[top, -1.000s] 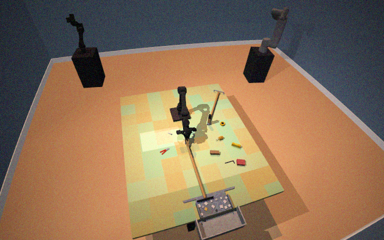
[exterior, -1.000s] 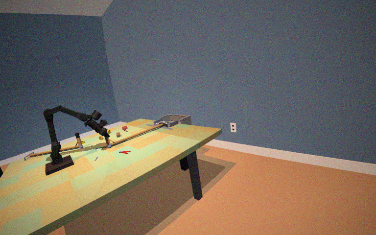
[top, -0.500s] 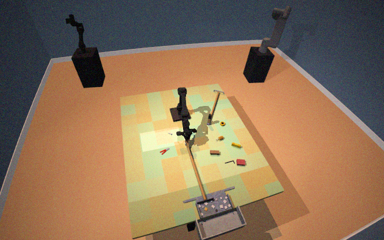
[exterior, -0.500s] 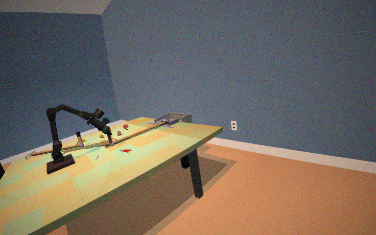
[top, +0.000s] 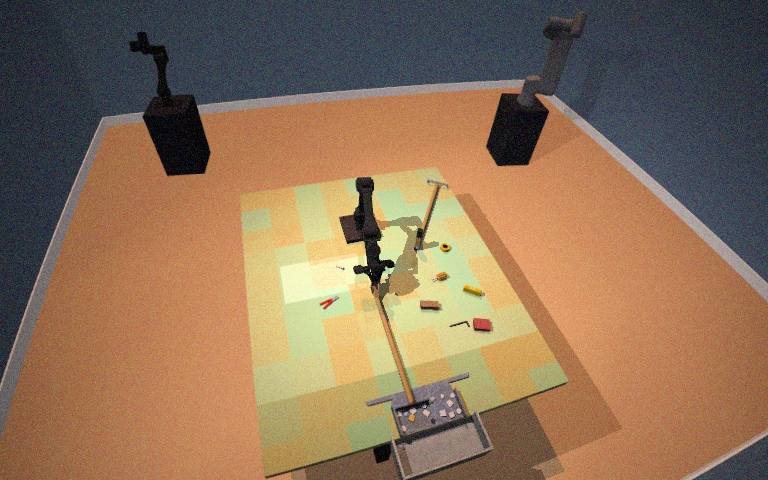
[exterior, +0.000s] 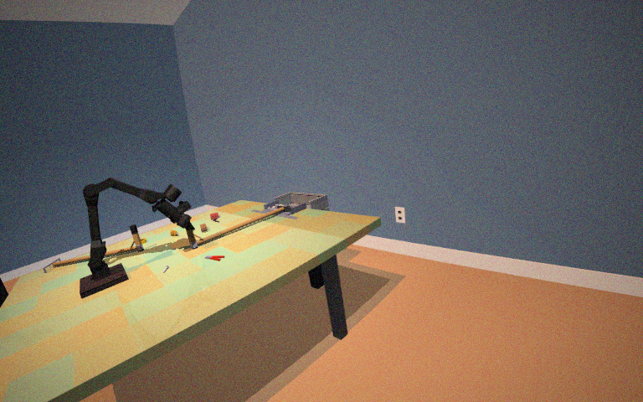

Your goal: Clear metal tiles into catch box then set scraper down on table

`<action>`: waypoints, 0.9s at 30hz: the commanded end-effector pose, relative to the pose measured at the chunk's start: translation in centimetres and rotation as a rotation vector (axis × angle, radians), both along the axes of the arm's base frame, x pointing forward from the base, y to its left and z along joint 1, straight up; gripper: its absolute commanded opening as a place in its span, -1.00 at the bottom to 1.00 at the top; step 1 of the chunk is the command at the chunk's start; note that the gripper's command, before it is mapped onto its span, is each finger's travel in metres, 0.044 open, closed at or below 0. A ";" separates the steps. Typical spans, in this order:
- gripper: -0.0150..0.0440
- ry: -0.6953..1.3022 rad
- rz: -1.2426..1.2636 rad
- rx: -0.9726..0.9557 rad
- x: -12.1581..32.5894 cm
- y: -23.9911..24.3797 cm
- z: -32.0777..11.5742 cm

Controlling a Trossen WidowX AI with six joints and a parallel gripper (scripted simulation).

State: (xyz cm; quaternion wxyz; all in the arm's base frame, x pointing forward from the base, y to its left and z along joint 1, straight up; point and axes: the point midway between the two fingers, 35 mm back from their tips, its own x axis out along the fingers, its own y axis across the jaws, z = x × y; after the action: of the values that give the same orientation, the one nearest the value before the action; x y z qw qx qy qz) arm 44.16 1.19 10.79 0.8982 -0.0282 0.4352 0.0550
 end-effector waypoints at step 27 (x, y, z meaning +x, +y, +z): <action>-0.49 -0.019 -0.005 -0.001 3.7 0.3 1.0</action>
State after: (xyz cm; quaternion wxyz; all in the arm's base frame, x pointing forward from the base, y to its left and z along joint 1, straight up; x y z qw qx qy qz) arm 47.09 1.53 11.01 0.8976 -0.0286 0.4364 0.0555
